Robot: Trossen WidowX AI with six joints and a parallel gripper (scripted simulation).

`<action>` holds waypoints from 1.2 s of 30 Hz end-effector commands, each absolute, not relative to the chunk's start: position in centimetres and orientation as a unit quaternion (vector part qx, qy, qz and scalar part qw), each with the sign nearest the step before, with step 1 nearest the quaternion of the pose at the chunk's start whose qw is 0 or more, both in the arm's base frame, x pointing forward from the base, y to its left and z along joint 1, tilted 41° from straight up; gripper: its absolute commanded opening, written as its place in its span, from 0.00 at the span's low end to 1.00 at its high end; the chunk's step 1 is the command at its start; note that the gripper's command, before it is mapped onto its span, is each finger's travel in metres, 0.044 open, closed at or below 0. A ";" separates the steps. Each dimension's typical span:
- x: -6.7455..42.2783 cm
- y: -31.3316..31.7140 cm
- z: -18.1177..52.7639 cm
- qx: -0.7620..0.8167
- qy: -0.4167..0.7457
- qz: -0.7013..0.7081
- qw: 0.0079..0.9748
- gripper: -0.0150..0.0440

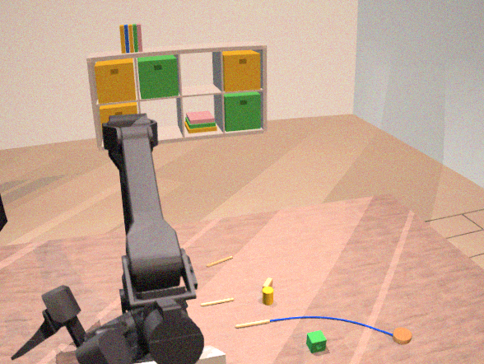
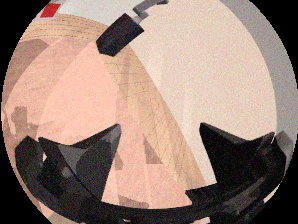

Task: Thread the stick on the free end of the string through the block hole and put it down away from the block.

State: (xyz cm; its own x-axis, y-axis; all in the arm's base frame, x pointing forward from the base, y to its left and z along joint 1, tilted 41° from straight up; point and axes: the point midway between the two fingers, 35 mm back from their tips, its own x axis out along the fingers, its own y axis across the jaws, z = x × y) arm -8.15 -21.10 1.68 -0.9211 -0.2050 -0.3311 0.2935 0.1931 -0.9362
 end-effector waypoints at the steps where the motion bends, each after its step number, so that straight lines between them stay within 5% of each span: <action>1: -8.2 -21.1 1.7 0.030 0.747 -0.634 0.196 0.98; 7: -6.1 -21.9 0.8 0.027 0.767 -0.594 0.241 1.00; 18: 6.8 -22.3 -3.2 -0.031 0.839 -0.297 0.454 1.00; 36: 24.1 -10.4 -4.4 -0.227 0.707 0.257 0.619 1.00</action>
